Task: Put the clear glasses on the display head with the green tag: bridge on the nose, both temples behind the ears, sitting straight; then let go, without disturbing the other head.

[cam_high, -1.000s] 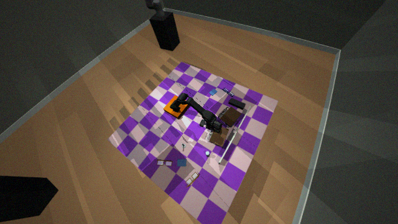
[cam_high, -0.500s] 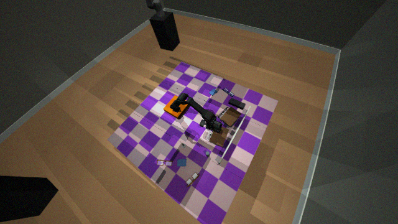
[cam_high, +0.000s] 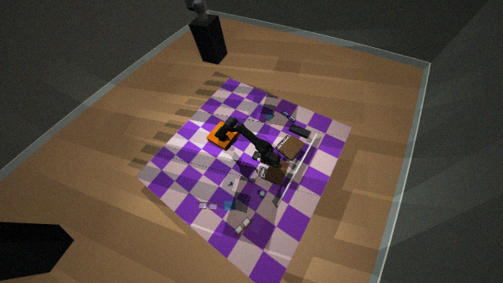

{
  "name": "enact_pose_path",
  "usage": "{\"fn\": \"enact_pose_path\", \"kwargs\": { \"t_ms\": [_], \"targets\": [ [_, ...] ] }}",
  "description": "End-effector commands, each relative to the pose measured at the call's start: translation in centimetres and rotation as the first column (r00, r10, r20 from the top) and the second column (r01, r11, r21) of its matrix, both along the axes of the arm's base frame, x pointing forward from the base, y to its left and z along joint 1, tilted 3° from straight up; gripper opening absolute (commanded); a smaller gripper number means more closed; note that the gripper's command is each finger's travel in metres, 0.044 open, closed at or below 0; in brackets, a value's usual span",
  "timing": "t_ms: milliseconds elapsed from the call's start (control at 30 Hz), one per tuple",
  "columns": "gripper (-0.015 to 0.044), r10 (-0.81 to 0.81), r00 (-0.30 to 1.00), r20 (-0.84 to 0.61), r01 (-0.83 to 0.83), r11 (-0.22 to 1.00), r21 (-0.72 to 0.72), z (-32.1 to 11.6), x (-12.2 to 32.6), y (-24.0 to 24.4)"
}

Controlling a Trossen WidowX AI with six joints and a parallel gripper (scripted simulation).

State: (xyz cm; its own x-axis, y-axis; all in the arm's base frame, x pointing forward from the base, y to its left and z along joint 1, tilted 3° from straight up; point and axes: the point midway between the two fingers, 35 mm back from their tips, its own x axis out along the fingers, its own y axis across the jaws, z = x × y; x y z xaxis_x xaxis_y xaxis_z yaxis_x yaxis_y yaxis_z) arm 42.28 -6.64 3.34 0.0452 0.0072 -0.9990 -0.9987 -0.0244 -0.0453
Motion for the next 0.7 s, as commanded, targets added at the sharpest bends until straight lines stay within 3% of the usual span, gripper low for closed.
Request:
{"fn": "enact_pose_path", "kwargs": {
  "t_ms": [0, 200, 333, 667],
  "targets": [
    [0.0, -0.003, 1.0, -0.004, 0.003, 1.0, 0.003, -0.18, -0.11, 0.07],
    [0.0, -0.003, 1.0, -0.004, 0.003, 1.0, 0.003, -0.18, -0.11, 0.07],
    [0.0105, 0.0, 1.0, 0.0, 0.0, 1.0, 0.0, 0.0, 0.0, 0.0],
    [0.0107, 0.0, 1.0, -0.008, 0.0, 1.0, 0.0, 0.4, 0.02, -0.02]
  ]
}}
